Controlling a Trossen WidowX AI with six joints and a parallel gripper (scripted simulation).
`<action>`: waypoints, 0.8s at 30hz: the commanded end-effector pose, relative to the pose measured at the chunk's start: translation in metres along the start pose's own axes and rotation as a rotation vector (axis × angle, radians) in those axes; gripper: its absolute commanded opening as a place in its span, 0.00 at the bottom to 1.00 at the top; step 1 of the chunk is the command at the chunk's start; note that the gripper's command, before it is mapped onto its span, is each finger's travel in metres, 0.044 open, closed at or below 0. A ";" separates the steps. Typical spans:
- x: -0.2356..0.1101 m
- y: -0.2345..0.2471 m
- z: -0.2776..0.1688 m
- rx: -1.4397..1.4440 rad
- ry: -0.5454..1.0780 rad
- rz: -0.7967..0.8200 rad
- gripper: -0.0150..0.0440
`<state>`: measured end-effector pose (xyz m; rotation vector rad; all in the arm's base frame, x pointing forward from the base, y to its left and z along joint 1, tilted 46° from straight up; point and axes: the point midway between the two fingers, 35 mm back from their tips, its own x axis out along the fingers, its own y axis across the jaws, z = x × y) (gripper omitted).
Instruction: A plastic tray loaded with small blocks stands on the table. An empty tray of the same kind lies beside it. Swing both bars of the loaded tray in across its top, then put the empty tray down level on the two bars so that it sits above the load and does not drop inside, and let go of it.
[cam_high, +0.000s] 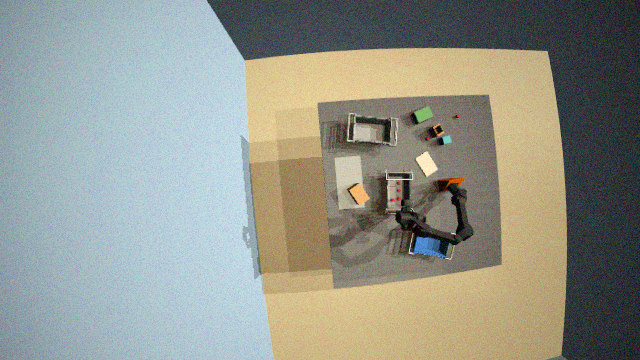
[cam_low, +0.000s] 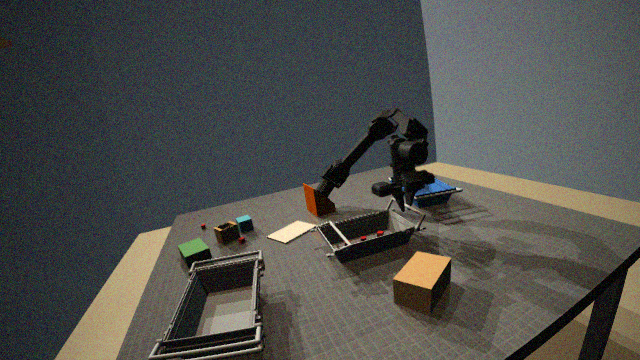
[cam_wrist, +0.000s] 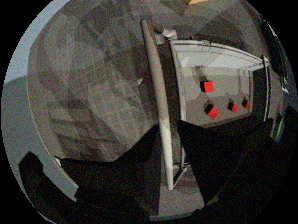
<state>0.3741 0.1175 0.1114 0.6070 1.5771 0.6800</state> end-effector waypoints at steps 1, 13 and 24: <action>0.001 -0.019 0.001 0.011 0.008 -0.015 0.39; 0.018 -0.052 0.001 0.011 0.008 -0.016 0.39; -0.025 -0.047 0.002 0.011 0.009 -0.017 0.39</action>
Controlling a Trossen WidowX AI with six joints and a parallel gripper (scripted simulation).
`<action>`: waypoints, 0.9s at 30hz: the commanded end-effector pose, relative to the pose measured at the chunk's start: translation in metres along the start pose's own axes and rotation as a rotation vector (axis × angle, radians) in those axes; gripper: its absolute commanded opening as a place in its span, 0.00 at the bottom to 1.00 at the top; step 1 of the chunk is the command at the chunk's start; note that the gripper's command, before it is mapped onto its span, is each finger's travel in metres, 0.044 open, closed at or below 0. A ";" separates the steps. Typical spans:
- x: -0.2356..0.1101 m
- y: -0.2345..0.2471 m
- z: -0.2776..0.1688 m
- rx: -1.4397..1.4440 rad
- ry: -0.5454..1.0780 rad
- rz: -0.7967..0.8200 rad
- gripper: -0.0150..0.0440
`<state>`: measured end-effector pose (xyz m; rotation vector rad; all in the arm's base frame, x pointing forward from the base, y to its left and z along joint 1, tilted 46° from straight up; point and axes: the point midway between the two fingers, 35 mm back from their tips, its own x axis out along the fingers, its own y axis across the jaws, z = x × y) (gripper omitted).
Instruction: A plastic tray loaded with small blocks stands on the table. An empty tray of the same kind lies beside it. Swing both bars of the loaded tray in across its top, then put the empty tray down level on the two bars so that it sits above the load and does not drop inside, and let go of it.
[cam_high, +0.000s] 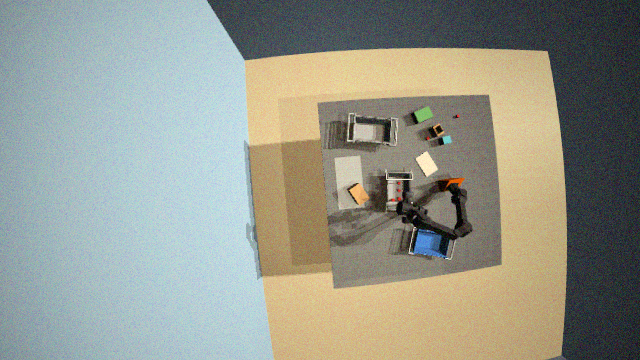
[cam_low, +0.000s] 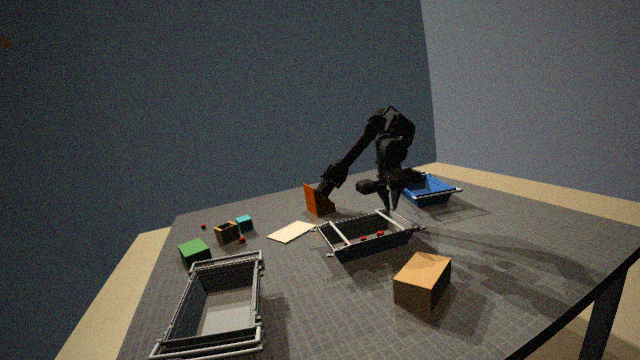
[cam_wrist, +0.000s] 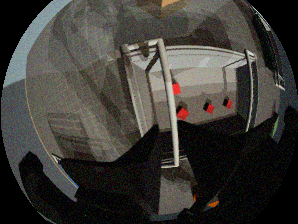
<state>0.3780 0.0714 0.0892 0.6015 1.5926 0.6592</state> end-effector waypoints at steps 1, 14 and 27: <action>0.000 0.000 0.000 0.000 0.000 0.000 0.39; 0.000 0.000 0.000 0.000 0.000 0.000 0.39; 0.000 0.000 0.000 0.000 0.000 0.000 0.25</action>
